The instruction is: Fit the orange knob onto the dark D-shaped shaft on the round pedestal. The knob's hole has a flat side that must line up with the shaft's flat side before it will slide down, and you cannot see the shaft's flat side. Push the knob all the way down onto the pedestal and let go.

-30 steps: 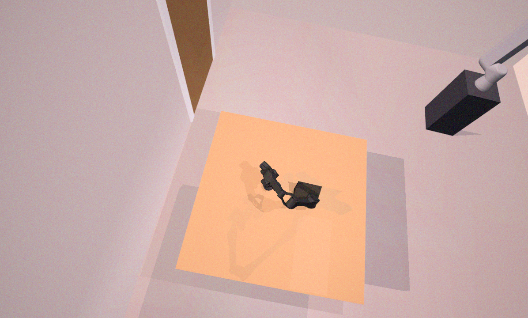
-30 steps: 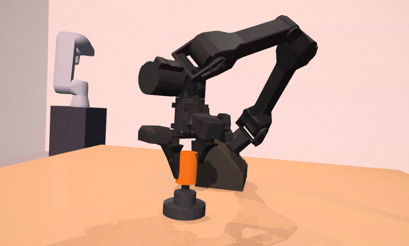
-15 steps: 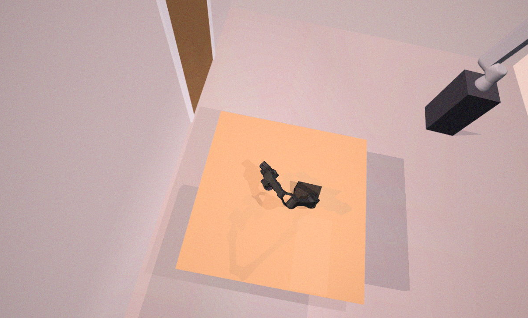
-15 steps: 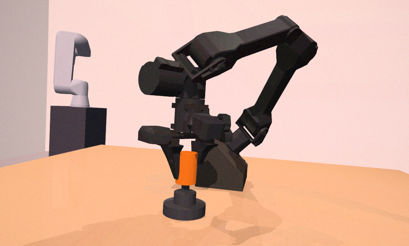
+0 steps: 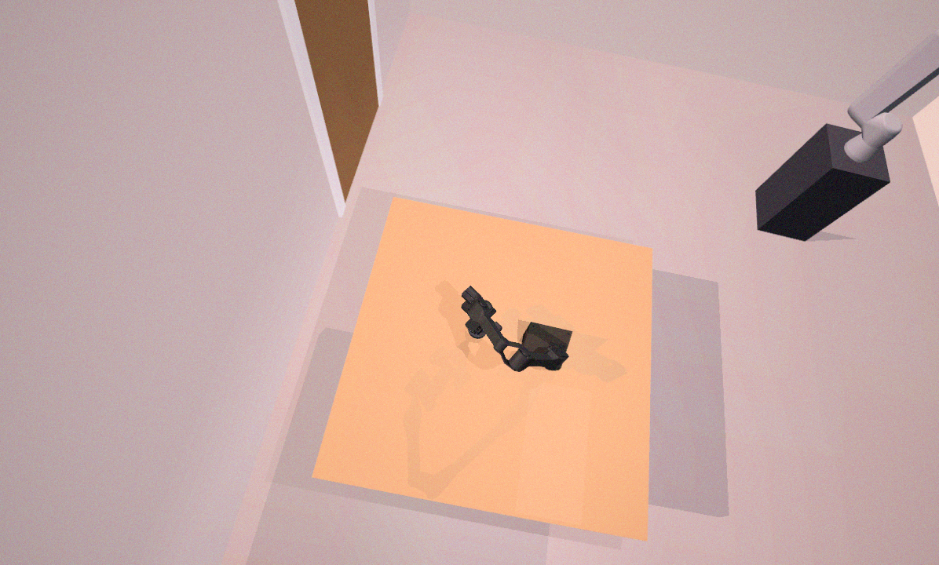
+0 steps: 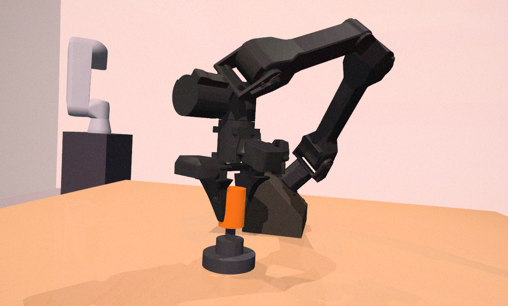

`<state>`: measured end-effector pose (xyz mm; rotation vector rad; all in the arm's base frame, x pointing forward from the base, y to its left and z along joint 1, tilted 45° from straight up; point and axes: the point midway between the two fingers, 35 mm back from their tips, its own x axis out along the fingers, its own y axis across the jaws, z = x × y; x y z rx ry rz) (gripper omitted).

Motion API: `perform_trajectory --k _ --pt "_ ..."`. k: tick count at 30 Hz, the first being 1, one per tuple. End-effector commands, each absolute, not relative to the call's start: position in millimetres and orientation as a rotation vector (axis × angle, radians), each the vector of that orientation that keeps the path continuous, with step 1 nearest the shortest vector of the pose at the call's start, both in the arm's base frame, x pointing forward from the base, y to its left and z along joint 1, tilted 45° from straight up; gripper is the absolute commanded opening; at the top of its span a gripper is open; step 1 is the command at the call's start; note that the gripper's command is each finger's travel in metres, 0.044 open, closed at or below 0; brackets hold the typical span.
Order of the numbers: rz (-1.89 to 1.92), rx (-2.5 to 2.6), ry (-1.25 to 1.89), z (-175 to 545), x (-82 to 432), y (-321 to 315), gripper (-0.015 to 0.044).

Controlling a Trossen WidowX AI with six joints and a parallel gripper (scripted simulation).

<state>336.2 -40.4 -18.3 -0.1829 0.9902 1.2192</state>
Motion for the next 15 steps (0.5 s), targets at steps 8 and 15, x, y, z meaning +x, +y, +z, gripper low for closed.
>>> perform_trajectory --k 8,15 --pt "1.25 -0.23 0.953 -21.2 336.8 -38.4 0.0" --pt "1.25 -0.23 0.953 -21.2 336.8 -38.2 0.0"
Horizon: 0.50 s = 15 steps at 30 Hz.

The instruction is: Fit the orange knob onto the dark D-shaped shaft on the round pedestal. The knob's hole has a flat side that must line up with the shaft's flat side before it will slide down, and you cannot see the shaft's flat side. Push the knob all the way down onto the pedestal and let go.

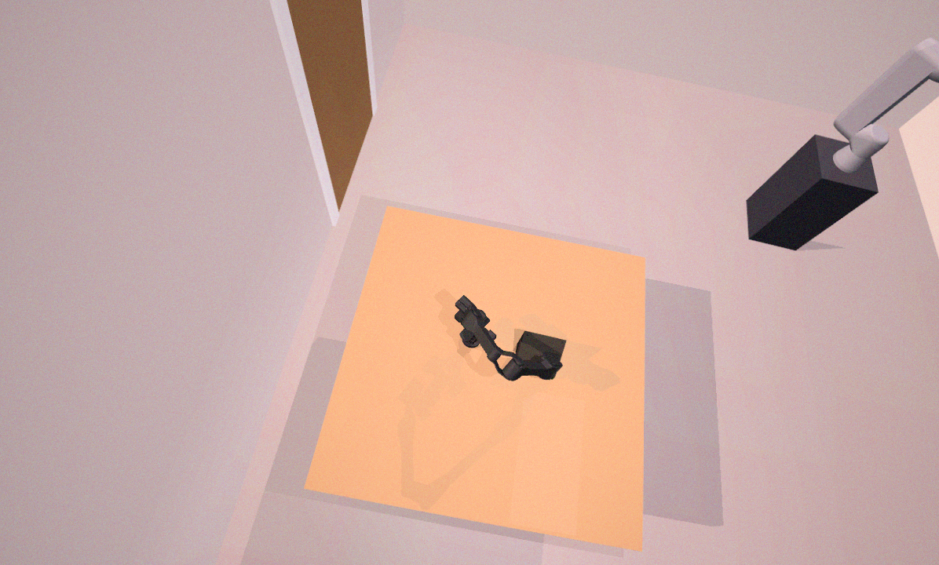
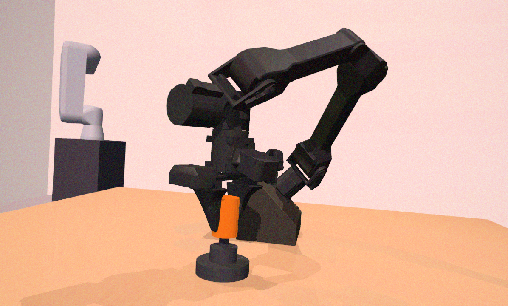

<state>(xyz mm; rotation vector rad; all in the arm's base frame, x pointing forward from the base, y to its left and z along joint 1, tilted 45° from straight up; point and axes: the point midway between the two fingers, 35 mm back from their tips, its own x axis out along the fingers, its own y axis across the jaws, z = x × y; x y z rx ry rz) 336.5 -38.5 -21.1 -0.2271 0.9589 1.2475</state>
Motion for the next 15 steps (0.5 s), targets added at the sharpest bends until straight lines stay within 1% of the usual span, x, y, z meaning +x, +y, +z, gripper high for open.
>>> perform_trajectory --k 1,15 --pt "1.25 -0.23 0.953 -21.2 336.8 -38.2 0.0" --pt "1.251 -0.233 0.951 -21.7 336.8 -37.7 0.0"
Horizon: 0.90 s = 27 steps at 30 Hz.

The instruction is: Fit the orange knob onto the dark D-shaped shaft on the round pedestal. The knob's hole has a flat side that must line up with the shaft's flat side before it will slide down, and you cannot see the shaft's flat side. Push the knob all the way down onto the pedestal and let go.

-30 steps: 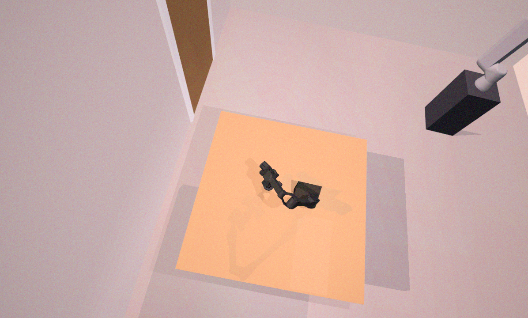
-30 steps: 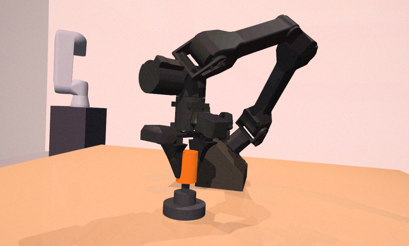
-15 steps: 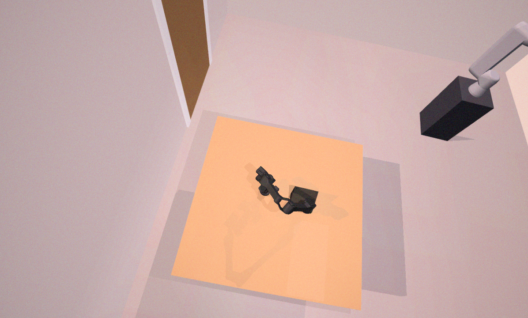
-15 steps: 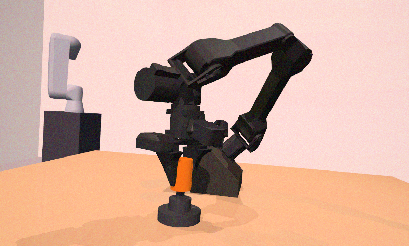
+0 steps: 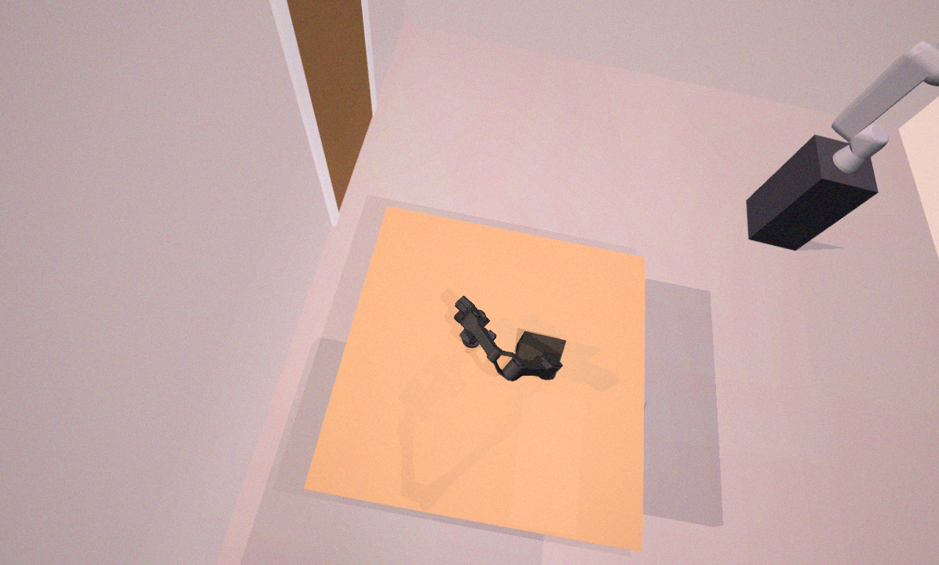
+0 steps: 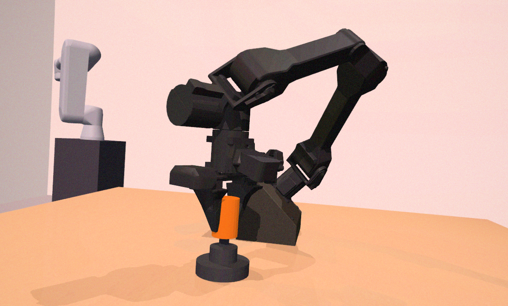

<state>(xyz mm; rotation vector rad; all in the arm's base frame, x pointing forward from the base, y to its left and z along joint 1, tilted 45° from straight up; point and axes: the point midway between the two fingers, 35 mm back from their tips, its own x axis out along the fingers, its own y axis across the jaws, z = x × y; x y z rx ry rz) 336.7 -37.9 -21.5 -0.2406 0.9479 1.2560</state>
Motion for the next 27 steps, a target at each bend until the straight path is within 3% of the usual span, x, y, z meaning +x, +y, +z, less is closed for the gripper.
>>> perform_trajectory --k 1,27 --pt "1.251 -0.233 0.951 -21.7 336.8 -37.7 0.0" --pt "1.25 -0.23 0.954 -16.6 335.8 -42.9 0.0"
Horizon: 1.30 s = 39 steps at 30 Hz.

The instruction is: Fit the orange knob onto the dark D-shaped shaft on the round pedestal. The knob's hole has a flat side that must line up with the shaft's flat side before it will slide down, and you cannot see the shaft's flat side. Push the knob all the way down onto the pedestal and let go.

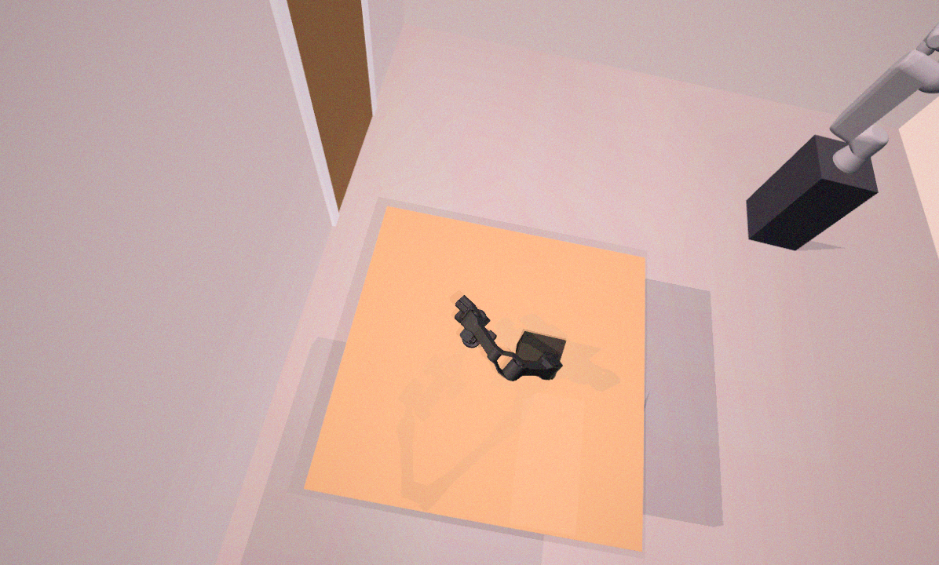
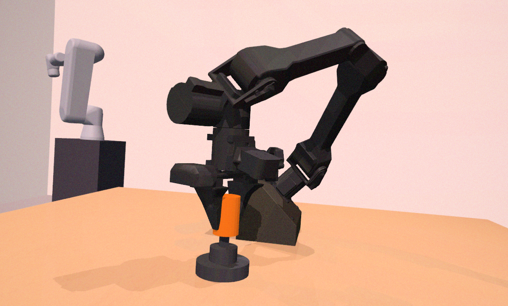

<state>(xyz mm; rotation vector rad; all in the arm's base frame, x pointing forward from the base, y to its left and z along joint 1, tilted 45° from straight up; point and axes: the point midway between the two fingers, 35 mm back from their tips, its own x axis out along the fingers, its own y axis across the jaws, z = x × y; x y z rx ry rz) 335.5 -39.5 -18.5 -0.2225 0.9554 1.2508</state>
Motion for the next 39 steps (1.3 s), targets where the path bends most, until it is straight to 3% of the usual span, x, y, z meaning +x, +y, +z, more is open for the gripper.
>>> perform_trajectory --k 1,39 --pt "1.255 -0.239 0.946 -16.6 335.8 -42.9 0.0" --pt "1.301 -0.312 0.889 -21.2 336.2 -38.8 0.0"
